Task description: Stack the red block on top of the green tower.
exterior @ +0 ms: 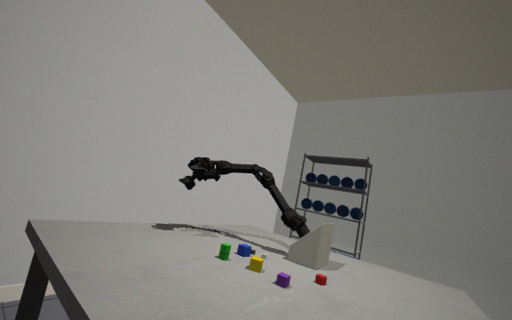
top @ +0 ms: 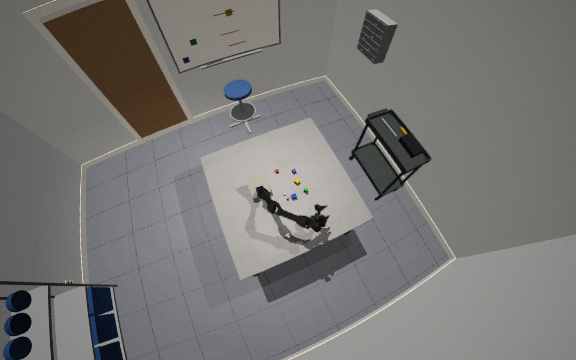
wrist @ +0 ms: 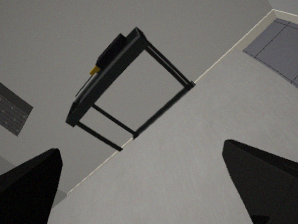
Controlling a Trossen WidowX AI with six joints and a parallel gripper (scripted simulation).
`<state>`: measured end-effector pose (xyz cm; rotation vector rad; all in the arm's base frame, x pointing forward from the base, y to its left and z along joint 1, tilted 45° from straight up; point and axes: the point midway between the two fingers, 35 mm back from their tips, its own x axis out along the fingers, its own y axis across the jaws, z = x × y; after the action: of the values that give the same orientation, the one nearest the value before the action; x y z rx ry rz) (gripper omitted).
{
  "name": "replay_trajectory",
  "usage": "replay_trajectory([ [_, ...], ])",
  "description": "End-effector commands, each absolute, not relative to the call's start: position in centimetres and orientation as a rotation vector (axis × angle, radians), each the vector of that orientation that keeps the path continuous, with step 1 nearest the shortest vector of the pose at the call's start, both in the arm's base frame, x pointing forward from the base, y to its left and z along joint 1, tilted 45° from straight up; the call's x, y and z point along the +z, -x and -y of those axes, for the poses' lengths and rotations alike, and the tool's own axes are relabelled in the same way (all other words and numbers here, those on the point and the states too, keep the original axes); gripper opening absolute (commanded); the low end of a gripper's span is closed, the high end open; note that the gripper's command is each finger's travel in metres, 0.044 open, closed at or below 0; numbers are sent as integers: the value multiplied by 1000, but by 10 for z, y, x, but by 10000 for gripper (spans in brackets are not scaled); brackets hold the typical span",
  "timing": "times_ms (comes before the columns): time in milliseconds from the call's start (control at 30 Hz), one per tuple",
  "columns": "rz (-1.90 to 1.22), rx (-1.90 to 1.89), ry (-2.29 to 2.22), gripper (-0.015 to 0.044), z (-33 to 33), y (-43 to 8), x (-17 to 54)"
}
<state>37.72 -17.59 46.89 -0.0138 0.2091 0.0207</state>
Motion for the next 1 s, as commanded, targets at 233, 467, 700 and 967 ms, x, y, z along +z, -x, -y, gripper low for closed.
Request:
replay_trajectory([
  [233,-535,49,-254,440,119,-446,343],
  [467,-752,29,-361,440,67,-468,266],
  [700,-1005,-53,-438,440,5,-469,179],
  [967,-1256,-202,-416,440,-62,-439,88],
])
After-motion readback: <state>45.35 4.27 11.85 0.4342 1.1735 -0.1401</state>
